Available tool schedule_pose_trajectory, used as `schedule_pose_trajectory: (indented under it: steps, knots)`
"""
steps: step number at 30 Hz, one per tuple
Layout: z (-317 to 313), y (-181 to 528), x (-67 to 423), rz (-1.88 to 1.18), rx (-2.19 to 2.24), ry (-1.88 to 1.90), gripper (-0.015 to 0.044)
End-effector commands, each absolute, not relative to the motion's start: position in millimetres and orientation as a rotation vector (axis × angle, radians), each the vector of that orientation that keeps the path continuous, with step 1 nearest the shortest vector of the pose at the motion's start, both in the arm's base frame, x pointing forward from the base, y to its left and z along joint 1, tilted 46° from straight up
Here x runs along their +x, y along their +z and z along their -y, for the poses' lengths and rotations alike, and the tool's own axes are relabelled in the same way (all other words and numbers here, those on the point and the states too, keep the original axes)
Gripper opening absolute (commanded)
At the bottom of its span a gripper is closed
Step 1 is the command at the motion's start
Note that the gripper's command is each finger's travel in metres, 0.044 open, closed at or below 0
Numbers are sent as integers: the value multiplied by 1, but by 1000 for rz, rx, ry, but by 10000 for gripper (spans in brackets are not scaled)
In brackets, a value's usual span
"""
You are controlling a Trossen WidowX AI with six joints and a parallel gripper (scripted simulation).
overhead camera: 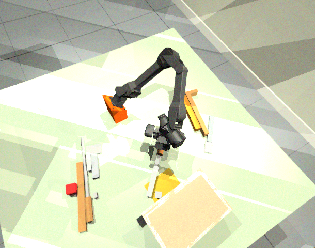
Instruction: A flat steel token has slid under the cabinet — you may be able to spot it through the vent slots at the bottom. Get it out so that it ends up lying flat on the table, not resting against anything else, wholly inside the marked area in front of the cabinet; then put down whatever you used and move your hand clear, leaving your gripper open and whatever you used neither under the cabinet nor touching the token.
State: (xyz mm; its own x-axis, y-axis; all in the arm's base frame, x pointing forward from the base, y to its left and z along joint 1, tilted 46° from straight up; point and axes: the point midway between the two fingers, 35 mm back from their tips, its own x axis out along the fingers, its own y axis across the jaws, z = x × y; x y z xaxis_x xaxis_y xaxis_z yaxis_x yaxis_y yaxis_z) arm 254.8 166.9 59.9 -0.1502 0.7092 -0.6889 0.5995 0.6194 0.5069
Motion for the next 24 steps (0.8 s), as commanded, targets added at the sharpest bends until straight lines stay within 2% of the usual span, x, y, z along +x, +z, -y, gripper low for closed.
schedule_pose_trajectory:
  steps: [1, 24]
  knots:
    - [-160, 55, 257, -1828, 1054, 133, 0]
    - [-134, 28, 257, -1828, 1052, 132, 0]
